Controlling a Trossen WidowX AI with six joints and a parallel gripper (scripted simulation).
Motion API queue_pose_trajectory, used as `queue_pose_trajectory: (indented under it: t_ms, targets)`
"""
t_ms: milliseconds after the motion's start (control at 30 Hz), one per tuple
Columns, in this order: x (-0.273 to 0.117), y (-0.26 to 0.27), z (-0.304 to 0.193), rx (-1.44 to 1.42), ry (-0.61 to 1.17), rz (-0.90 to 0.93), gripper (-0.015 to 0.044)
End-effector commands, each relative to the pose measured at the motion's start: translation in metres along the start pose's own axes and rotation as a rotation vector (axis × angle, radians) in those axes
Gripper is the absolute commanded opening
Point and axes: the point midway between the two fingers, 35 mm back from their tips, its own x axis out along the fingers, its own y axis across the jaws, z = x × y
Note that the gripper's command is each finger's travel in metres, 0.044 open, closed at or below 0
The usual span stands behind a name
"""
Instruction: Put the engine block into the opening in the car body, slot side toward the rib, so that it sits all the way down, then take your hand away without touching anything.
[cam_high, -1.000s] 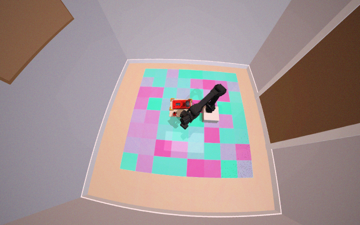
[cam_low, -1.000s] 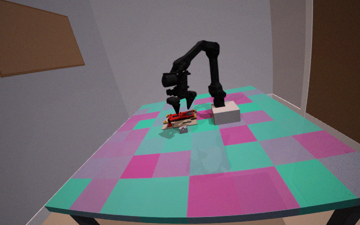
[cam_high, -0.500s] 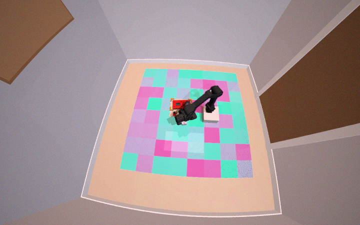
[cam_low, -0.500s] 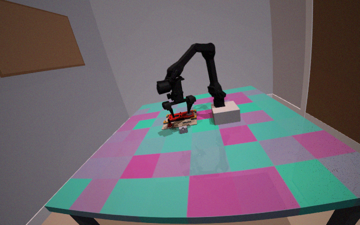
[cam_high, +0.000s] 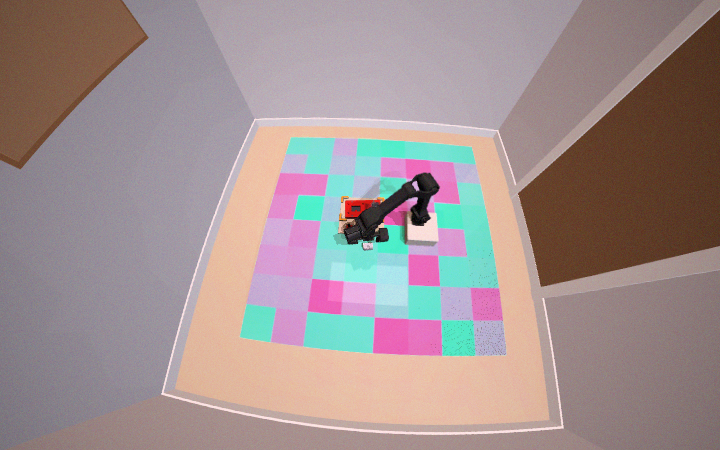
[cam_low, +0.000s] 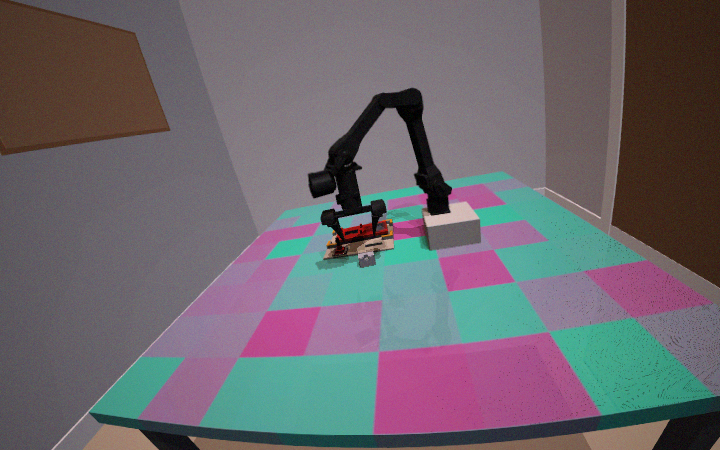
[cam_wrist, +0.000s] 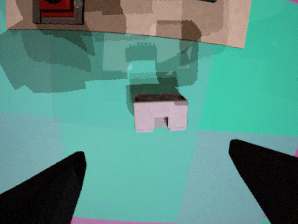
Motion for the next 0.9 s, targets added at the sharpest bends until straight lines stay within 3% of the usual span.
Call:
queue_pose_trajectory:
  t_ms: [0, 867]
  targets:
    - [0.027, -0.005, 0.002, 0.01, -0.003, -0.024, 0.044]
    - [0.068, -0.008, 0.001, 0.01, -0.003, -0.024, 0.044]
